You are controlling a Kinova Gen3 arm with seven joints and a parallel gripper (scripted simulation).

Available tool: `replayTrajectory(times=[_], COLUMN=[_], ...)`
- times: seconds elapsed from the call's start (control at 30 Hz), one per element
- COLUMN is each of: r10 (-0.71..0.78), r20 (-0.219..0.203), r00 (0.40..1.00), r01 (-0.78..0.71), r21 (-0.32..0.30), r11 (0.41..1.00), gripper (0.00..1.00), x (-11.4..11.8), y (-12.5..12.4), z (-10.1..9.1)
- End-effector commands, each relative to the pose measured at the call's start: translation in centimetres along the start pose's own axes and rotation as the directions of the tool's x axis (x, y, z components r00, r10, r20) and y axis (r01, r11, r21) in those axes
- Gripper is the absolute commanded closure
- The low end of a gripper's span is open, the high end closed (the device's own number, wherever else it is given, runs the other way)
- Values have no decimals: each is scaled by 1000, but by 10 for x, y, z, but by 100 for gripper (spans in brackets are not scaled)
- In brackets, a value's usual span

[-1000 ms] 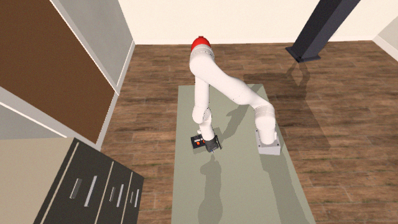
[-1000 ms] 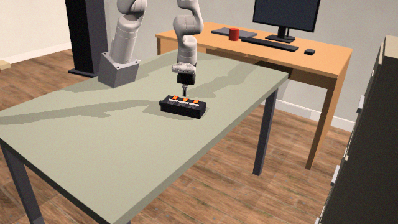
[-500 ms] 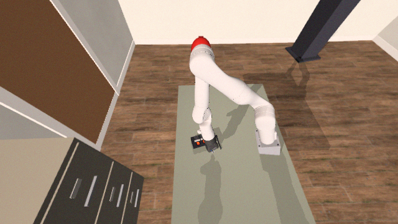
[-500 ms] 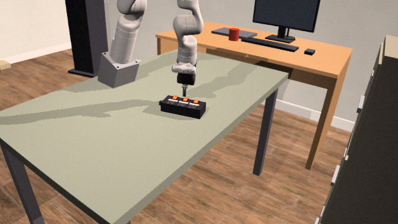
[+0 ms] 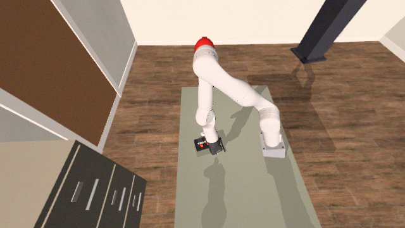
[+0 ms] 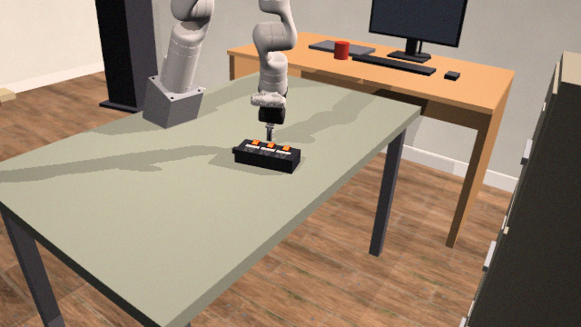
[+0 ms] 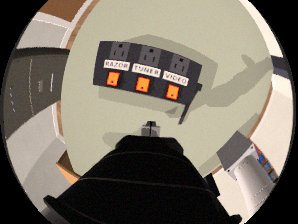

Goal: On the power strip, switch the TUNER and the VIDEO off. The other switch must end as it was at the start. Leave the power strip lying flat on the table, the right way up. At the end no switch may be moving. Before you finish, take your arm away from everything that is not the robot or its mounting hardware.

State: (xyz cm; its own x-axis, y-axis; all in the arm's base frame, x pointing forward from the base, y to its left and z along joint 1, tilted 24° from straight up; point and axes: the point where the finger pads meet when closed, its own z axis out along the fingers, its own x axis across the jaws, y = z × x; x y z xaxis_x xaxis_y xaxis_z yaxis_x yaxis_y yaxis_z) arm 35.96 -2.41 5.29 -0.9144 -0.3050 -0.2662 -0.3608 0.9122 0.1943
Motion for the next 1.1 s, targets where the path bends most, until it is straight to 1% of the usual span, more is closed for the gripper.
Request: replayTrajectory(times=[0.0,0.87,0.97,1.07], r10=[0,0,-3,-2], r20=[5,5,12,9], r00=[1000,1000,1000,1000], r01=[0,0,3,2], r21=[3,3,4,3], r11=[1000,1000,1000,1000], gripper=[100,100,100,100], x=[-2,-2,-5,-4], y=[-1,-1,1,1], z=[0,0,-5,-4])
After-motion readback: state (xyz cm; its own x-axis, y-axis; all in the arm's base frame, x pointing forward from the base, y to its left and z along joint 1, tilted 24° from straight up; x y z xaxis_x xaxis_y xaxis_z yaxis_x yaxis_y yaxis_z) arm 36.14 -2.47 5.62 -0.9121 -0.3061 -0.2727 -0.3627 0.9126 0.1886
